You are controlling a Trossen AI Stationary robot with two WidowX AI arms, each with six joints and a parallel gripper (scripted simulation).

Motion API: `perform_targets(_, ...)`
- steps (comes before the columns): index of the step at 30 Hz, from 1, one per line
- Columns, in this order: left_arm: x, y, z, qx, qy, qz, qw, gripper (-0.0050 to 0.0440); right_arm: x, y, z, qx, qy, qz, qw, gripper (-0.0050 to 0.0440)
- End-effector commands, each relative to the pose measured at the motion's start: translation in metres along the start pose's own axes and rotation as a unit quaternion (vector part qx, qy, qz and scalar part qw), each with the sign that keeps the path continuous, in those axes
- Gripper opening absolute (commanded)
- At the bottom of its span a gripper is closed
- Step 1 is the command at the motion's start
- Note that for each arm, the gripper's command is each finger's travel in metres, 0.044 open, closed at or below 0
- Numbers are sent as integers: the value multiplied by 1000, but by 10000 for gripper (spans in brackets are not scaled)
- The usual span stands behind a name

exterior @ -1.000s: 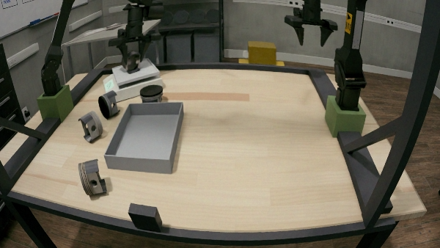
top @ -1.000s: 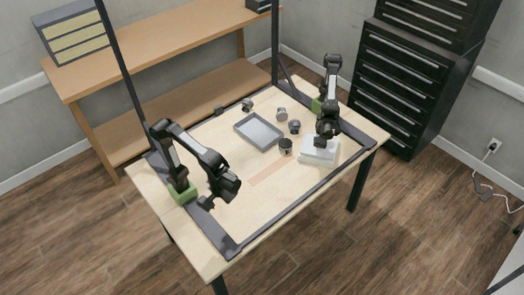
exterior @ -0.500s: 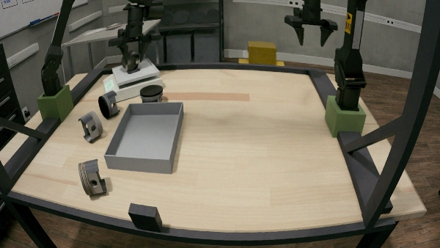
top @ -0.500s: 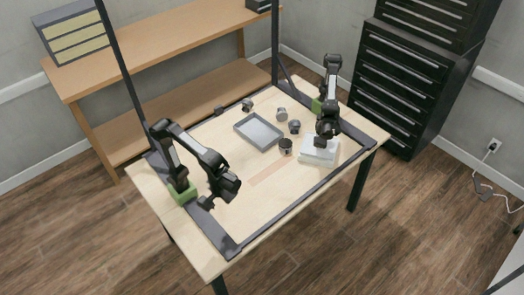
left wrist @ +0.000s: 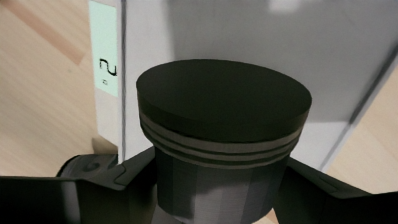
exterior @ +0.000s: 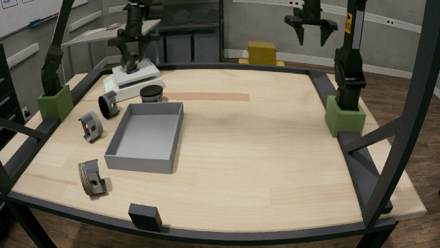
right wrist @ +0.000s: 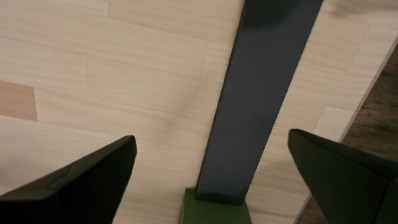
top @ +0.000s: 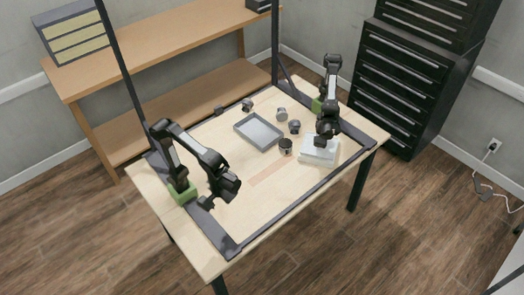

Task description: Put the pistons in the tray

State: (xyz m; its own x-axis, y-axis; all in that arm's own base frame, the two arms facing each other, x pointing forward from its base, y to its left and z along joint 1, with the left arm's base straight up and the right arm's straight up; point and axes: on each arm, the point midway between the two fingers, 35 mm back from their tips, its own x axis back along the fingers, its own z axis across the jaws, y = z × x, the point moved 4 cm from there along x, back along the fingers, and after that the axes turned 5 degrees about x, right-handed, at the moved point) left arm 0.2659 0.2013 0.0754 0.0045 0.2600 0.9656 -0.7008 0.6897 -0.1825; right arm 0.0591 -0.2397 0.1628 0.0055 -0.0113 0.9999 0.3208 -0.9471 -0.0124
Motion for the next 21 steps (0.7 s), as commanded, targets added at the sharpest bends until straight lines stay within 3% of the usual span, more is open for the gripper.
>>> perform_targets(1, 24, -6, -2, -4, -29, 2, 1000, 158, 8, 4, 1, 3, 0, -17, 1000, 400)
perform_targets(21, 53, -12, 5, -4, -29, 2, 1000, 158, 8, 4, 1, 3, 0, -17, 1000, 400)
